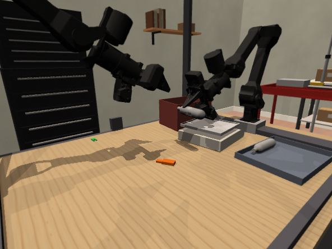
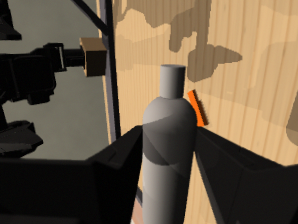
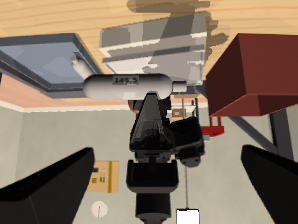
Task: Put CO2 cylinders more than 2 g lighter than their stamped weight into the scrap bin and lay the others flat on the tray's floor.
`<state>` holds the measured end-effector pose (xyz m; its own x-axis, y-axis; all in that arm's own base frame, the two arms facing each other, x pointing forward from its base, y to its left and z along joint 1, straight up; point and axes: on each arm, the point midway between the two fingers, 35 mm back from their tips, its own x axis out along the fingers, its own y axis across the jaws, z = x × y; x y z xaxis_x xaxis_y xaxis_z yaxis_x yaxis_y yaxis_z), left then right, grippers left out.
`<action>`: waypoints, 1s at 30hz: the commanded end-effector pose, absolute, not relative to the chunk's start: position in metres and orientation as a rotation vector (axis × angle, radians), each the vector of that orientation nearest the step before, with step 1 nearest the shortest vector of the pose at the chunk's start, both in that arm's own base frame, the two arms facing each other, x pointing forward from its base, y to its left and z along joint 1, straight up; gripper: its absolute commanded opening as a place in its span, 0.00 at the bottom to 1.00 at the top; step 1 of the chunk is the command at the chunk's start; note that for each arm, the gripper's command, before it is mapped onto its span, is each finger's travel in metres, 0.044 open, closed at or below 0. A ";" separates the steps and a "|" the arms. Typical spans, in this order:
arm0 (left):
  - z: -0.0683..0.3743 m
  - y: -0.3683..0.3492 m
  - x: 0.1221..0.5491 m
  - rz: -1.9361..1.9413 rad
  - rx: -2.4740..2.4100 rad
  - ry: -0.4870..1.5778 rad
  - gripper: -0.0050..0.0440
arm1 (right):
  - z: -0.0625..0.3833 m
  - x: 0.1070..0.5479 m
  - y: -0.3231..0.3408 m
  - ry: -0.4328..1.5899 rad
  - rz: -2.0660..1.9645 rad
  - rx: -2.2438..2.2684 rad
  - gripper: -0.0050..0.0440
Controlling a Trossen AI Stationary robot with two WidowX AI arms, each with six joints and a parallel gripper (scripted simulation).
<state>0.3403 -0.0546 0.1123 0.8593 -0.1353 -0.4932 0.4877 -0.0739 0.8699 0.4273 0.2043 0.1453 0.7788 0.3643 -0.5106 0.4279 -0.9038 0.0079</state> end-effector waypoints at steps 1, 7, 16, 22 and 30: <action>0.103 -0.054 0.340 -0.481 1.576 0.246 0.00 | 0.157 0.429 0.205 0.639 -0.742 2.864 1.00; 0.101 -0.055 0.343 -0.417 1.579 0.181 0.00 | 0.157 0.429 0.205 0.639 -0.742 2.864 1.00; 0.107 -0.056 0.350 -0.317 1.580 0.078 0.00 | 0.157 0.429 0.205 0.639 -0.742 2.864 1.00; 0.108 -0.056 0.352 -0.255 1.578 0.016 0.00 | 0.157 0.429 0.205 0.639 -0.742 2.864 1.00; 0.138 -0.057 0.356 -0.133 1.569 -0.106 0.00 | 0.157 0.429 0.205 0.639 -0.742 2.864 1.00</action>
<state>0.3540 -0.0567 0.1289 0.9855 -0.1552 -0.0685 0.0684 -0.0059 0.9976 0.4273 0.2043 0.1453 0.7788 0.3643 -0.5106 0.4279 -0.9038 0.0079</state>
